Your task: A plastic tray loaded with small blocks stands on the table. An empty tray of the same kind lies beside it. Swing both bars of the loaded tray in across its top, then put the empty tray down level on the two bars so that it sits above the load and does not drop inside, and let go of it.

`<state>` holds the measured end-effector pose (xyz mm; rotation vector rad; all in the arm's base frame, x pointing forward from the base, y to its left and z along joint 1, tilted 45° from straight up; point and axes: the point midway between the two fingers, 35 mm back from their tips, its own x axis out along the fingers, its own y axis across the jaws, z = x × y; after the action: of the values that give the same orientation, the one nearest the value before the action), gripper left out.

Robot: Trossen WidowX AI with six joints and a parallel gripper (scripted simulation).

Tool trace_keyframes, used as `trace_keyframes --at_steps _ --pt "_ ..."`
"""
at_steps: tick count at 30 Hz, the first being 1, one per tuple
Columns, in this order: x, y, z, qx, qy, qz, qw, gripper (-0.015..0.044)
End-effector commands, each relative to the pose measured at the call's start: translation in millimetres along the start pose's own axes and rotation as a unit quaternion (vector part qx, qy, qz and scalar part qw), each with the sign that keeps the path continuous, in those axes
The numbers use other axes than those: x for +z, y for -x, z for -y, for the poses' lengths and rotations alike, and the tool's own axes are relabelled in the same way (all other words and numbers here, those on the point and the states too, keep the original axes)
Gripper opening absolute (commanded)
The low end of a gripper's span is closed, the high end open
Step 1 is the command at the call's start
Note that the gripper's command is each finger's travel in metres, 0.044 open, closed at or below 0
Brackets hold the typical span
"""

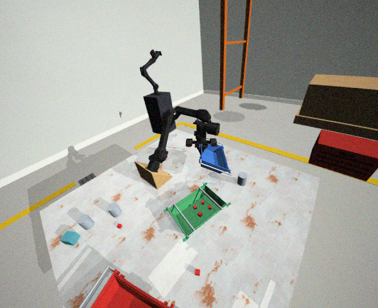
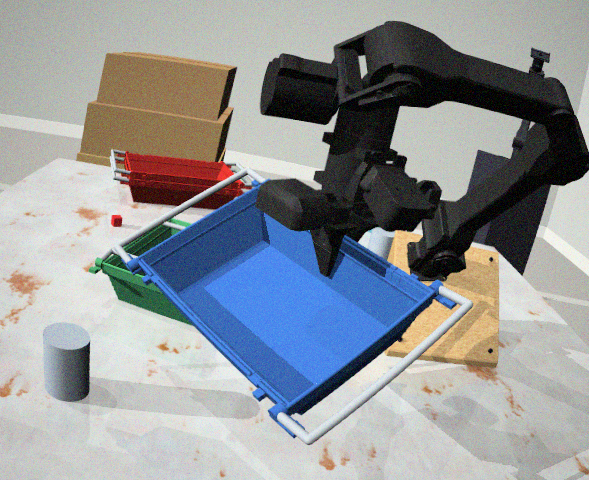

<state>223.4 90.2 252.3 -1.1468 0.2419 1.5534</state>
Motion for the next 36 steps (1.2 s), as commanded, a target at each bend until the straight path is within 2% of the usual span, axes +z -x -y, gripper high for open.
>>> trace_keyframes --at_steps 1,36 --pt "-17.6 4.3 8.0 -0.008 -0.027 -0.009 1.000 0.0000" --pt "-170.1 1.6 -4.1 -0.003 -0.268 -0.001 0.963 0.0000"
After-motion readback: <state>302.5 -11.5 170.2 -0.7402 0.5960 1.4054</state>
